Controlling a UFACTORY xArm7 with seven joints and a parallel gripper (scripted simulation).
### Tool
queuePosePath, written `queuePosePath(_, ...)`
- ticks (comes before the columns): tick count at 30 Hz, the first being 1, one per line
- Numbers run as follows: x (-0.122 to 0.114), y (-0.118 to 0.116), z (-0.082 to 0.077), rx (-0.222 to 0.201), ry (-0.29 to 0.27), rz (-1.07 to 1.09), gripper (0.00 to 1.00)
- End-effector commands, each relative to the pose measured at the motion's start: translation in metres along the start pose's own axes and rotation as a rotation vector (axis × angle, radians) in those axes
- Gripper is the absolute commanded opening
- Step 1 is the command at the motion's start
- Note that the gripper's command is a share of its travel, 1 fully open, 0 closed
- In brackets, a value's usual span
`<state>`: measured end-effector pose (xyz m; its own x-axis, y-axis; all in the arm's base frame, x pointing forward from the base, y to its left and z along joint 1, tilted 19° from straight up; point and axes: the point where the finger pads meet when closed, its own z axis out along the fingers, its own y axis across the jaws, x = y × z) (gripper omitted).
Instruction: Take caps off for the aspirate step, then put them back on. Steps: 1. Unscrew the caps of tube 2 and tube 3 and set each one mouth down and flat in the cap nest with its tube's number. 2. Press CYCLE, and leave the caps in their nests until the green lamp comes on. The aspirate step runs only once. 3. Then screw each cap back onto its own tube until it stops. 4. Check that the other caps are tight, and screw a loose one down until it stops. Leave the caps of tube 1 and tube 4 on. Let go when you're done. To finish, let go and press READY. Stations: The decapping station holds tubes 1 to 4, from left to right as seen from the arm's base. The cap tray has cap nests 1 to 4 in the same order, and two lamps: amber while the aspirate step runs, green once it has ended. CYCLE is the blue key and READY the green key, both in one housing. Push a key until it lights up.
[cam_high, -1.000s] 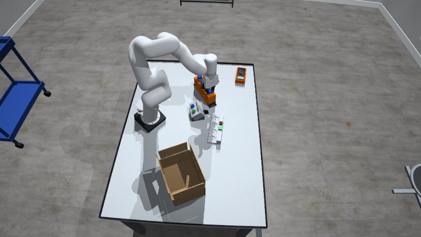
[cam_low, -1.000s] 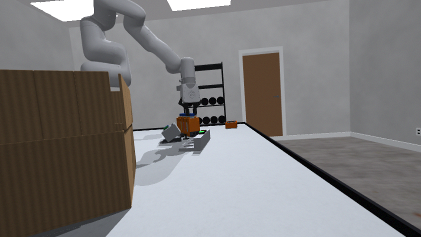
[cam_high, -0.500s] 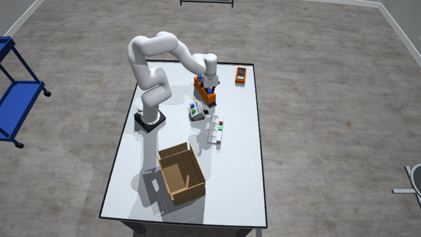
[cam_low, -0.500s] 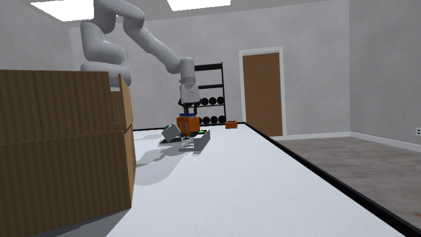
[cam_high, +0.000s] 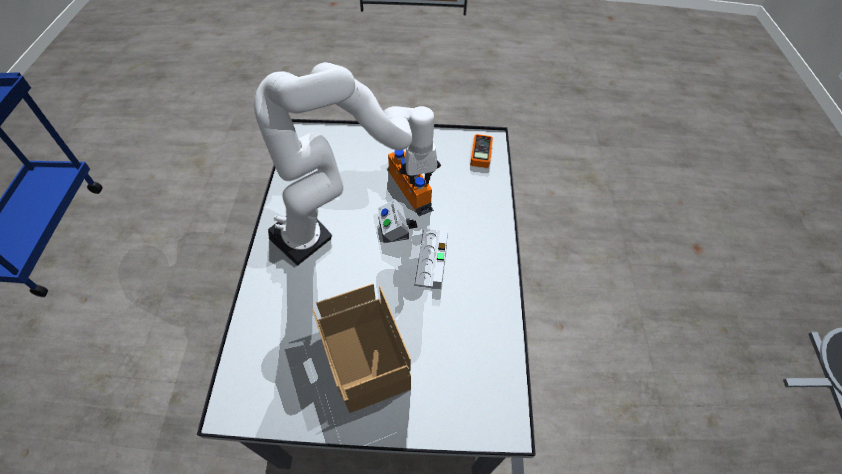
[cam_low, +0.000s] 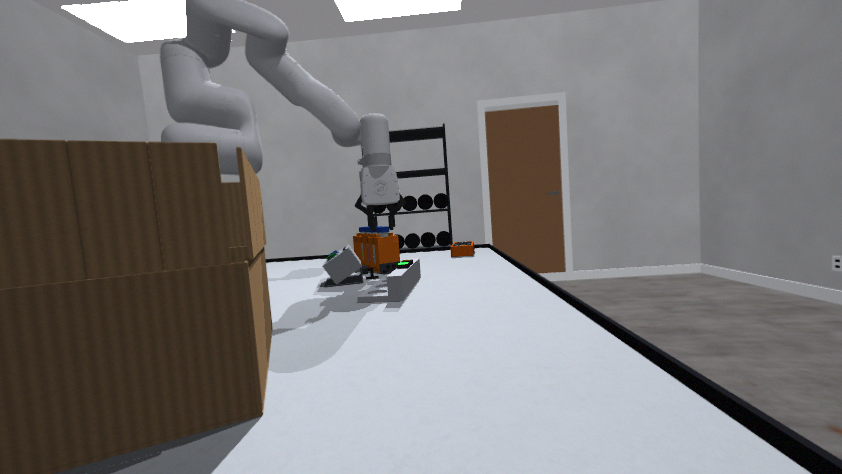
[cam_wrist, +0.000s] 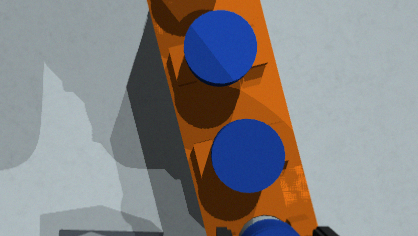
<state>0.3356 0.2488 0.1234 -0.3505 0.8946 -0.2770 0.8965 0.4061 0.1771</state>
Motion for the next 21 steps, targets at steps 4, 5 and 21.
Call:
queuePosePath(4, 0.001, 0.002, -0.014, -0.005, 0.002, -0.001, 0.46)
queuePosePath(5, 0.001, 0.002, -0.017, -0.005, 0.002, -0.001, 0.46)
queuePosePath(21, -0.016, -0.017, -0.044, 0.242, 0.006, 0.035, 0.0)
